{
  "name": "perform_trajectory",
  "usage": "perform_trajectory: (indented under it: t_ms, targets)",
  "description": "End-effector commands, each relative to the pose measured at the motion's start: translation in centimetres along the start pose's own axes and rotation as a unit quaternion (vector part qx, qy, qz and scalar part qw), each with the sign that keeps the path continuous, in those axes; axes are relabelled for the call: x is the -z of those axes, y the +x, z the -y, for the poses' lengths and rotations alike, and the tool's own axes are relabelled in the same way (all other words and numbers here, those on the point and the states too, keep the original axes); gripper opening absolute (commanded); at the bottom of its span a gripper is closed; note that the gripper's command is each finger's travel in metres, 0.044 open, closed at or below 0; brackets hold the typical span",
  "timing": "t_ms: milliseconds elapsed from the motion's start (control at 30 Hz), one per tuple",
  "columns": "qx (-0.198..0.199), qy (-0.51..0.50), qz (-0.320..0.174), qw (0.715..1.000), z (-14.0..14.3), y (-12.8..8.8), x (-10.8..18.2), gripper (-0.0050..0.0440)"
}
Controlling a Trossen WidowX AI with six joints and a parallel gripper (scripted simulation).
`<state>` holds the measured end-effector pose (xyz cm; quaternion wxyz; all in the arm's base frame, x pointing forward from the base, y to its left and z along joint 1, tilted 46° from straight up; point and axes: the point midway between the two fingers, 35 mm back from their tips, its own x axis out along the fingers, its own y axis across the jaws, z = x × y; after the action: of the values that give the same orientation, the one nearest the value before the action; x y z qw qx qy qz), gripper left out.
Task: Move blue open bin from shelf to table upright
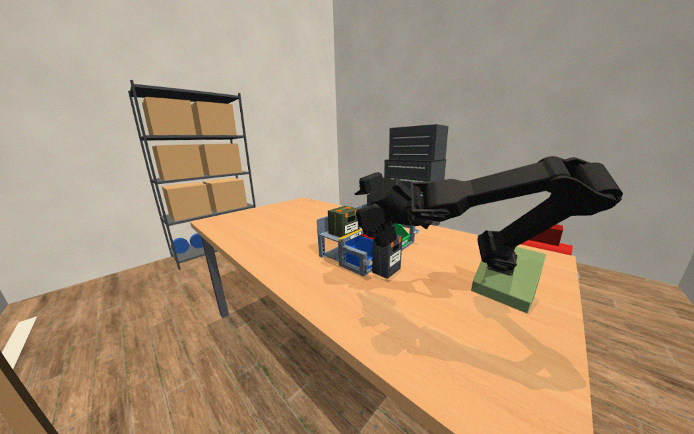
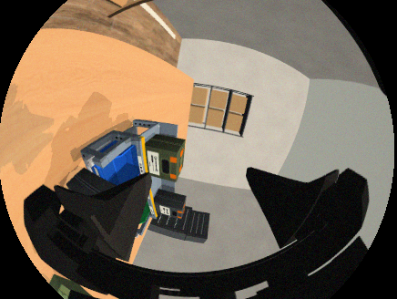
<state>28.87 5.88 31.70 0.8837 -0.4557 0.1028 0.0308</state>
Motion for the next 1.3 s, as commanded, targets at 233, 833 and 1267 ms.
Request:
perform_trajectory:
  t_ms: [233,833,1267]
  targets:
    - [0.012,0.081,0.016,0.997,0.7,0.6,0.4,0.044]
    - [0.02,0.152,0.032,0.988,1.3,1.2,0.9,0.044]
    - [0.028,0.221,0.049,0.974,2.0,1.7,1.5,0.044]
